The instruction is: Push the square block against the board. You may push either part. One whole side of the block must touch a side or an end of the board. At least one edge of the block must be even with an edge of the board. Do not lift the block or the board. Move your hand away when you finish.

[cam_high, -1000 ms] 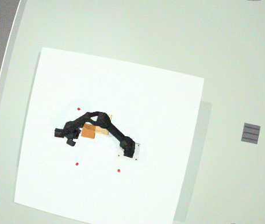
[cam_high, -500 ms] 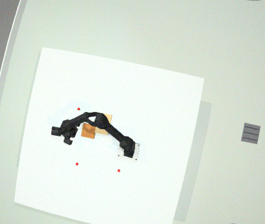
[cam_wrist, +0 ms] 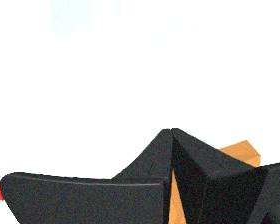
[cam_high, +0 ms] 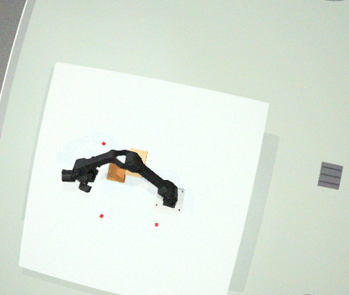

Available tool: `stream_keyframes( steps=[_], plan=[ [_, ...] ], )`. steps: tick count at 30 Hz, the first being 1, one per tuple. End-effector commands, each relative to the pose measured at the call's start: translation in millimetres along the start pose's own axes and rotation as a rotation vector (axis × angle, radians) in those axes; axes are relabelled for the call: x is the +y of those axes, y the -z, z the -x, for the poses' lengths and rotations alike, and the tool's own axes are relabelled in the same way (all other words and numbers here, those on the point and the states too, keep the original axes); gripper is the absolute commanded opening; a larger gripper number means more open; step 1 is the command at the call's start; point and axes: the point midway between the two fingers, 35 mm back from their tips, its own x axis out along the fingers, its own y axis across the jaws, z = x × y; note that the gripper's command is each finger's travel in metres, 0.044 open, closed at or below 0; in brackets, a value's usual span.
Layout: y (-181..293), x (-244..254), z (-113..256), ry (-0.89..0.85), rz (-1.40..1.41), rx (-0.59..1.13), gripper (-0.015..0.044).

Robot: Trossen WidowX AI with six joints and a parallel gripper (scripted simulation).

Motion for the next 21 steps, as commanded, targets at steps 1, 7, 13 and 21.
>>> stream_keyframes(
  steps=[1,7,13,21],
  plan=[
    [6.5,-7.0,-3.0,0.003,0.052,0.01,0.0],
    [24.5,-28.8,-1.6,0.0,0.203,0.015,0.0],
    [23.8,-28.6,-29.2,0.0,0.217,0.015,0.0],
    [25.7,-29.8,-56.4,0.002,0.231,0.016,0.0]
  ],
)
